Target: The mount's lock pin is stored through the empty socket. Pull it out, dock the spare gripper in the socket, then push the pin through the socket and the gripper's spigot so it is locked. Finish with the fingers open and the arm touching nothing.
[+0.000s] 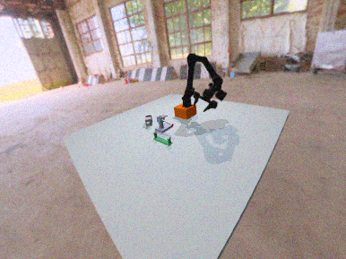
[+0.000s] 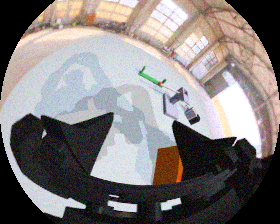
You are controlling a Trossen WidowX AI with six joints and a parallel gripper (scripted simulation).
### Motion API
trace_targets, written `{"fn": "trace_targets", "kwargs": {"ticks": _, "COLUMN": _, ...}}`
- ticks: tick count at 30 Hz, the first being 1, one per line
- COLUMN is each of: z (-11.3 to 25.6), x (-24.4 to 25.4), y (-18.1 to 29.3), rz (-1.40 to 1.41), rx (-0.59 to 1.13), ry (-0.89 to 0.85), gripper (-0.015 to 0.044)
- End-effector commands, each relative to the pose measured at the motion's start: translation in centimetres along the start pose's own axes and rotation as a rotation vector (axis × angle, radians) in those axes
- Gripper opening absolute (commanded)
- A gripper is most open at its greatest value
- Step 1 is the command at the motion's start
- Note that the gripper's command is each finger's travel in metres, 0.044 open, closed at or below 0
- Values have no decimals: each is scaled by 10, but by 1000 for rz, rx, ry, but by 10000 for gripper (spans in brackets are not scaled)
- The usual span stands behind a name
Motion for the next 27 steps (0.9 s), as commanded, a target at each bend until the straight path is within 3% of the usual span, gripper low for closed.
{"fn": "trace_targets", "kwargs": {"ticks": 1, "z": -1, "x": 0, "y": 0, "rz": 9, "rx": 6, "ry": 7, "gripper": 374}}
{"fn": "trace_targets", "kwargs": {"ticks": 4, "z": -10, "x": 3, "y": -8, "rz": 134, "rx": 99, "ry": 93, "gripper": 300}}
{"fn": "trace_targets", "kwargs": {"ticks": 12, "z": -47, "x": 7, "y": -41, "rz": 517, "rx": 502, "ry": 180, "gripper": 300}}
{"fn": "trace_targets", "kwargs": {"ticks": 20, "z": -90, "x": -3, "y": -86, "rz": 797, "rx": 842, "ry": -59, "gripper": 300}}
{"fn": "trace_targets", "kwargs": {"ticks": 27, "z": -116, "x": -18, "y": -114, "rz": 913, "rx": 921, "ry": -280, "gripper": 300}}
Point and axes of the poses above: the point midway between the two fingers, 35 mm back from their tips, its own z axis back along the fingers, its own x axis across the jaws, y = z × x, the point moved 2 cm from there along z, back along the fingers, and after that the axes turned 13 degrees about -z, right-handed, at the moved point
